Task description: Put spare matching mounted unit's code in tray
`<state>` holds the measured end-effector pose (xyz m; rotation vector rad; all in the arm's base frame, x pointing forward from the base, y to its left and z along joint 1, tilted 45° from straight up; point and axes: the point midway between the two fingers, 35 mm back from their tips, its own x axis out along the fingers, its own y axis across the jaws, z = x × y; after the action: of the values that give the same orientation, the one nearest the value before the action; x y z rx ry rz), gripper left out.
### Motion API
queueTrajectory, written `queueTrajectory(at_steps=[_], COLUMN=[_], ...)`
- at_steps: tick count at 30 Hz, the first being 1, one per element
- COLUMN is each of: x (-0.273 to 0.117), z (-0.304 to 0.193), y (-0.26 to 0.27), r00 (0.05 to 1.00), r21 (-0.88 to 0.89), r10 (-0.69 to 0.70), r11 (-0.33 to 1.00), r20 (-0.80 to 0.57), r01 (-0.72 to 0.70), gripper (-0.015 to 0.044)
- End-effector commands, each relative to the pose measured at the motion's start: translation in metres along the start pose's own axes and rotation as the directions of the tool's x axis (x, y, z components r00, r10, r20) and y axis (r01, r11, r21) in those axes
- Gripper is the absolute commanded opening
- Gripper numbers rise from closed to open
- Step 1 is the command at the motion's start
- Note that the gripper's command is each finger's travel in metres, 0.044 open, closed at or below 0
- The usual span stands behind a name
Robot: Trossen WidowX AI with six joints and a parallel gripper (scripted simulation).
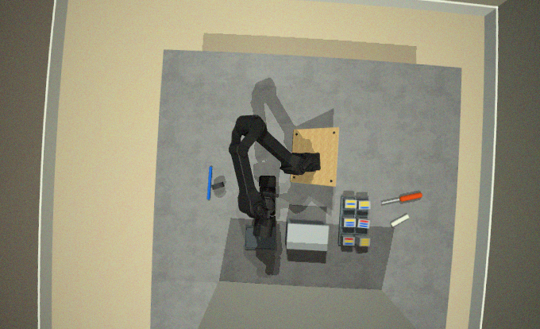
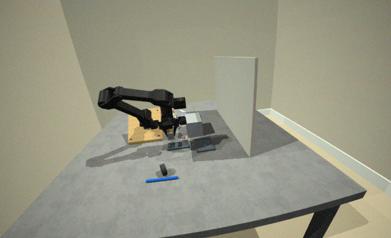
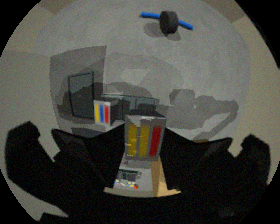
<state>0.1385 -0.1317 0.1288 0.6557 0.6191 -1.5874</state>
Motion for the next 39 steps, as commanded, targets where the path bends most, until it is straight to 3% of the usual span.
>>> queueTrajectory(at_steps=[1,10,23,39], x=[-0.018,-0.021,-0.057,-0.069], z=[0.002,0.002,0.009,0.021], y=[-0.001,-0.003,-0.007,0.061], r00=[1.000,1.000,1.000,1.000], r21=[-0.001,-0.002,-0.002,-0.025], r10=[0.002,0.001,0.000,0.017], r11=[1.000,1.000,1.000,1.000], r20=[0.011,0.009,0.013,0.006], r01=[-0.002,-0.001,0.000,-0.017], gripper=[0.0000,0.0000,0.0000,0.0000])
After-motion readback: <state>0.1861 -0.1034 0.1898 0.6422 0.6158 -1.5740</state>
